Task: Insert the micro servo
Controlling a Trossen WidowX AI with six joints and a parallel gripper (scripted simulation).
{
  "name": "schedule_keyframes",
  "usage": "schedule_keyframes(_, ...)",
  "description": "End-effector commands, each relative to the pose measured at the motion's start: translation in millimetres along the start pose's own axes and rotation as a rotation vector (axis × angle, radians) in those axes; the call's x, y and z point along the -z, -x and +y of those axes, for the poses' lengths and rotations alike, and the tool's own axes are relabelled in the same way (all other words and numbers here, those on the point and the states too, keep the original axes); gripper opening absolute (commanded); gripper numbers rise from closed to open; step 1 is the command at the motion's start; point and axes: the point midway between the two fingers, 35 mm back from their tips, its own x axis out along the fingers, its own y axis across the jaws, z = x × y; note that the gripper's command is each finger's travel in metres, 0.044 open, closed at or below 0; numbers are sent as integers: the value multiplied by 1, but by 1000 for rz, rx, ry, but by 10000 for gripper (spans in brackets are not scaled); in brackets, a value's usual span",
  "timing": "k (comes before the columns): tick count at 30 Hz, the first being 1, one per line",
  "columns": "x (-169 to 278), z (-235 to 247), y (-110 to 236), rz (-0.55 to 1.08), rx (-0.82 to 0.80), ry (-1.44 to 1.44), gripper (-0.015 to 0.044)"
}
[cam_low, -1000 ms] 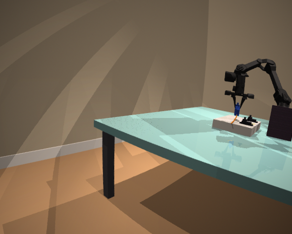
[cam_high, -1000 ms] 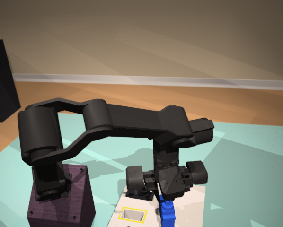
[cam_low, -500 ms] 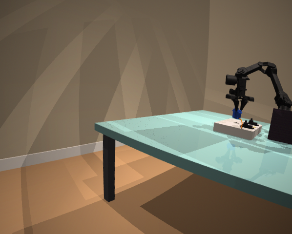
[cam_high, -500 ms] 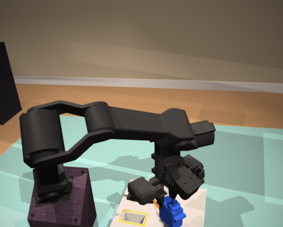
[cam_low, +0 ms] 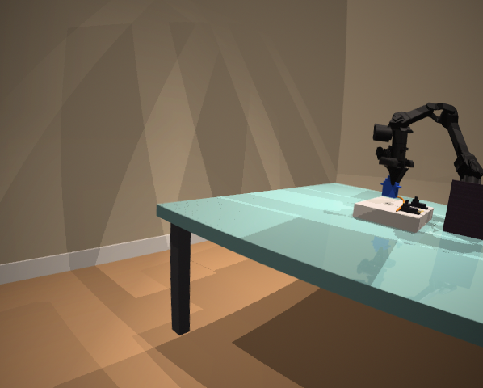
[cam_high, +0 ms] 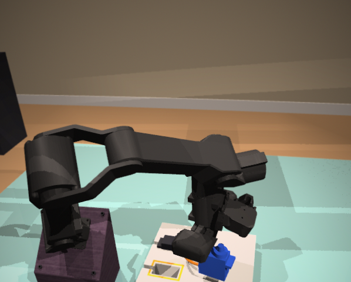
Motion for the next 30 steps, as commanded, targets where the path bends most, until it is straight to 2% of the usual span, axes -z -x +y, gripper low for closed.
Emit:
schedule_keyframes(1,-2,2,3,-6,-10,148,0)
schedule_keyframes(12,5,1,3,-6,-10,199,0)
schedule_keyframes(30,85,-14,2,-3,-10,202,0)
